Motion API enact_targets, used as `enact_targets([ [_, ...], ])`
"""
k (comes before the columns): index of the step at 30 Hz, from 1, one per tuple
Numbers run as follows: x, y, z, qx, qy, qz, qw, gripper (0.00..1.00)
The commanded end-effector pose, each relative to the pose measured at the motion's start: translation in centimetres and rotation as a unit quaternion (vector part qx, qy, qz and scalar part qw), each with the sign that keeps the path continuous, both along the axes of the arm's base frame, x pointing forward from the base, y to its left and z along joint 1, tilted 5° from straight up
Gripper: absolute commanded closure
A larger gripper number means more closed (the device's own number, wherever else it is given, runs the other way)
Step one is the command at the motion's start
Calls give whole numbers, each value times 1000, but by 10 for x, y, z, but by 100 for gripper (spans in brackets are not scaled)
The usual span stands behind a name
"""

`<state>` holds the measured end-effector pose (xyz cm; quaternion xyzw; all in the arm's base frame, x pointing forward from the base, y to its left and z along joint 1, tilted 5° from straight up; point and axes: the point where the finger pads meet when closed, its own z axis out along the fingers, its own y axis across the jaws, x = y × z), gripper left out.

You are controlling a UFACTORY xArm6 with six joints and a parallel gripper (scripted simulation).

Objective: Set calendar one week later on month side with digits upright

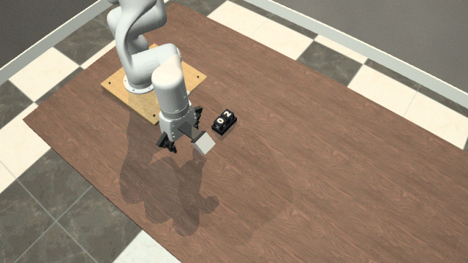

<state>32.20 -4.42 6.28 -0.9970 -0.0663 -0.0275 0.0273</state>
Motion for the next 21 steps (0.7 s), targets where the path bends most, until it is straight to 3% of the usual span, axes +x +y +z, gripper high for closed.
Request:
enact_targets([
  [1, -1, -3, 2, 0, -2, -13, 1000, 0],
  [6, -4, -6, 1, 5, 4, -106, 994, 0],
  [10, -21, -23, -1, 5, 4, -112, 994, 0],
  [18, -23, -25, -1, 7, 7, -156, 988, 0],
  [21, -25, -27, -1, 11, 10, -219, 976, 0],
])
